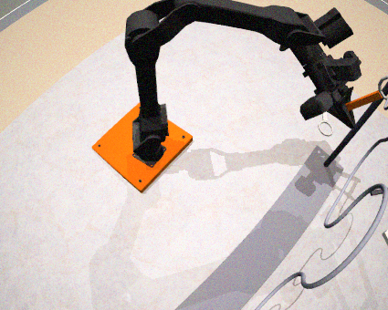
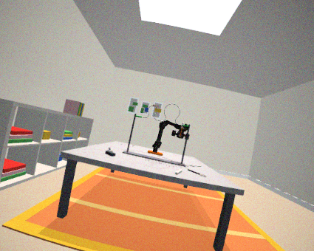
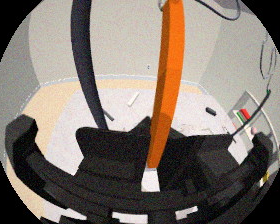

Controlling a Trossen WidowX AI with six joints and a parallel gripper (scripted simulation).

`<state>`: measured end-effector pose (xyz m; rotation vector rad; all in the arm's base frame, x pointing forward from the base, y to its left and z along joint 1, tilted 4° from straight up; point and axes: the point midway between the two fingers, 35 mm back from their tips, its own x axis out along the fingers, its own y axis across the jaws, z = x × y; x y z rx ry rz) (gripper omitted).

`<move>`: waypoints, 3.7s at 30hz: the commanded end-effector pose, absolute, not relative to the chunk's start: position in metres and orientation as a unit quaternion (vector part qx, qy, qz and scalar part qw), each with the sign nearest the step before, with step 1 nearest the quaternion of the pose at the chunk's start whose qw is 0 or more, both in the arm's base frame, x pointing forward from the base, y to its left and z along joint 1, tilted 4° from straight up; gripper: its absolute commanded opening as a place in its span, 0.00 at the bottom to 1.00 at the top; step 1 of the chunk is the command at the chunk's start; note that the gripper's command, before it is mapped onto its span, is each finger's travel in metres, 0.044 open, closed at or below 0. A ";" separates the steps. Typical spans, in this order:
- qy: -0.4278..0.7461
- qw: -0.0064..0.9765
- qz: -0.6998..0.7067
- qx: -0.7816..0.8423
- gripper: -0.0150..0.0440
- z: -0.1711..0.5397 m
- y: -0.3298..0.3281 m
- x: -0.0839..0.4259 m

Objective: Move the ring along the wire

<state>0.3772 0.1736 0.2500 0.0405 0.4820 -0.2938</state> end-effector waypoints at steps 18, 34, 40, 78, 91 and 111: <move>0.238 0.960 -0.147 0.019 0.00 0.233 0.183 0.379; 0.238 0.960 -0.147 0.019 0.00 0.233 0.183 0.379; 0.238 0.960 -0.147 0.019 0.00 0.233 0.183 0.379; 0.240 0.959 -0.147 0.020 0.53 0.255 0.196 0.337; 0.243 0.959 -0.145 0.019 0.84 0.277 0.210 0.295; 0.243 0.959 -0.145 0.019 1.00 0.277 0.210 0.295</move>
